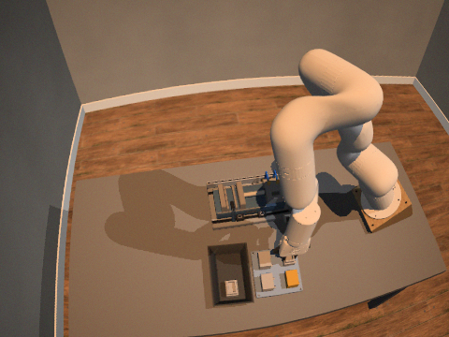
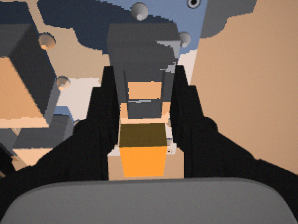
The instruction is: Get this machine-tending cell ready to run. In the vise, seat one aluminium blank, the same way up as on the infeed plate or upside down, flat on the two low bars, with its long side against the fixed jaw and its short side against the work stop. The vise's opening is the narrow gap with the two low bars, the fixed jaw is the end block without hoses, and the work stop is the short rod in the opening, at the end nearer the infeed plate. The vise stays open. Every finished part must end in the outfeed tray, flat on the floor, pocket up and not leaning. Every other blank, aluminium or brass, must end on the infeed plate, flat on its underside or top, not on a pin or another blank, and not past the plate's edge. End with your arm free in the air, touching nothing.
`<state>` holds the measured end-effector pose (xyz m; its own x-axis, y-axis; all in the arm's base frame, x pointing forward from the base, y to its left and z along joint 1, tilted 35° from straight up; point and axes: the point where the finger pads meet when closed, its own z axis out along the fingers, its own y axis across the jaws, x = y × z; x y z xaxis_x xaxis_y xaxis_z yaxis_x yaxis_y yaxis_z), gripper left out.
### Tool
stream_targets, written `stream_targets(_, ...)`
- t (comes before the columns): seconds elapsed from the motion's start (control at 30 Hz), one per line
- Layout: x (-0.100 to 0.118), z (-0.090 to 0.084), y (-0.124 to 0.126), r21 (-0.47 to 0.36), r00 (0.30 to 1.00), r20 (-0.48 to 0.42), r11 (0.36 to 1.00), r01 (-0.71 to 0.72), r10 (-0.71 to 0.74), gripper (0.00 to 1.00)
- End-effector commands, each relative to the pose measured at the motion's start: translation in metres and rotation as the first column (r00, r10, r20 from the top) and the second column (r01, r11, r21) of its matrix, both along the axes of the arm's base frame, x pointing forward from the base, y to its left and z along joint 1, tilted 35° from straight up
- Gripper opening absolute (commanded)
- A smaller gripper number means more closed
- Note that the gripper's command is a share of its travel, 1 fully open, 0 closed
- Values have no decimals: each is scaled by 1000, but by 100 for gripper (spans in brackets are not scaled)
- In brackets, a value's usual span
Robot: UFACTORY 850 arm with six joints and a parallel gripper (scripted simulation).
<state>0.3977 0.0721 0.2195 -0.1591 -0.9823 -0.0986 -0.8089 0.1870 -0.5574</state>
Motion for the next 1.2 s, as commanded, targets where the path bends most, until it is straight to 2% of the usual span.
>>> stream_targets(0.0, -1, 2, 0, 0, 1000, 1, 1000, 0, 0, 0)
stream_targets(1.17, -33, 50, 1, 0, 1000, 1, 1000, 0, 0, 0)
